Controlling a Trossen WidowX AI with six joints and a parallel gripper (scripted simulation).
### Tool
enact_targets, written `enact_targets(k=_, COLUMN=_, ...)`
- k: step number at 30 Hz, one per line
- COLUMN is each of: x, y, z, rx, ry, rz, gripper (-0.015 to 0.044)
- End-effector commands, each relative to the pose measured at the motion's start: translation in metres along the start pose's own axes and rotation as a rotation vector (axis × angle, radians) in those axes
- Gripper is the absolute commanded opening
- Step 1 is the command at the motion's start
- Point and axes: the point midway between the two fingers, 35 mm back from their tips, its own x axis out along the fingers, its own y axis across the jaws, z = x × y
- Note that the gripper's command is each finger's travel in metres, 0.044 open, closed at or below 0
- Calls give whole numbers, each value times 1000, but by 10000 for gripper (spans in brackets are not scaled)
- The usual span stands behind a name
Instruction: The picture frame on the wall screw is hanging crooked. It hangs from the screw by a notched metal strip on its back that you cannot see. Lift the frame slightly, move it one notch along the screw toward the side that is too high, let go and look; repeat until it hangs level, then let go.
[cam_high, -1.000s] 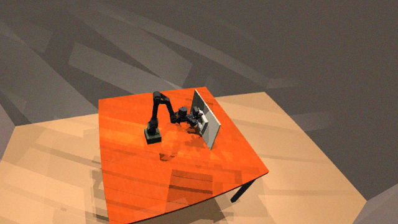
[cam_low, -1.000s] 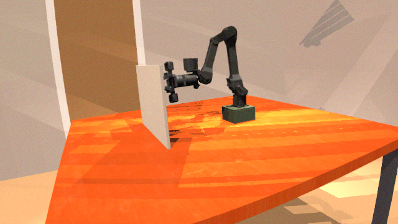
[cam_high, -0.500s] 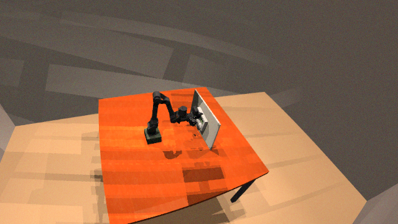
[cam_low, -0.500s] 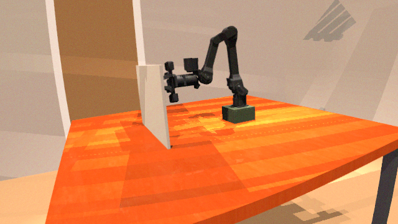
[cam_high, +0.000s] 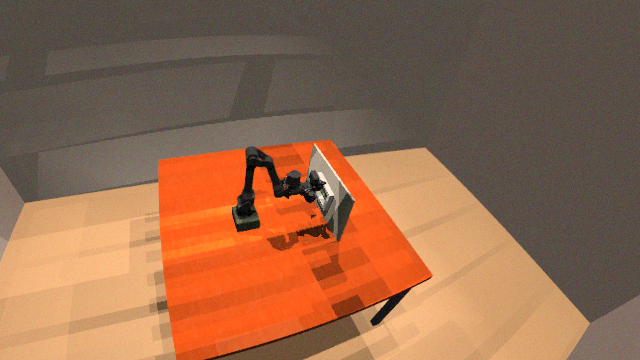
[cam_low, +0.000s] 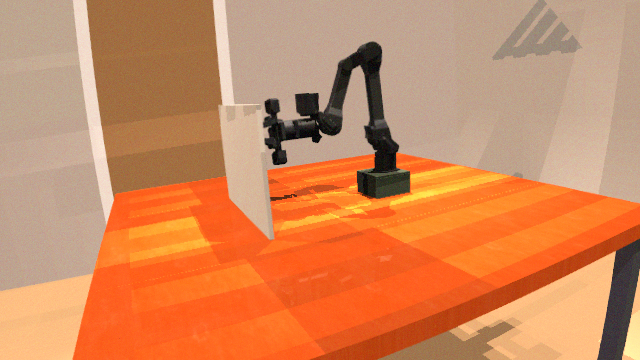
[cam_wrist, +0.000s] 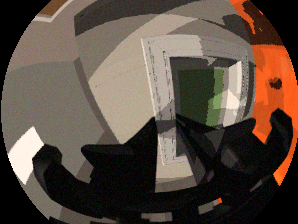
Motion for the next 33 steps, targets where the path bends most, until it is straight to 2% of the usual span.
enact_targets(k=1, x=0, y=1, z=0, rx=2, ry=-2, rz=6, gripper=0)
enact_targets(k=33, x=0, y=-5, z=0, rx=-5, ry=1, rz=0, gripper=0)
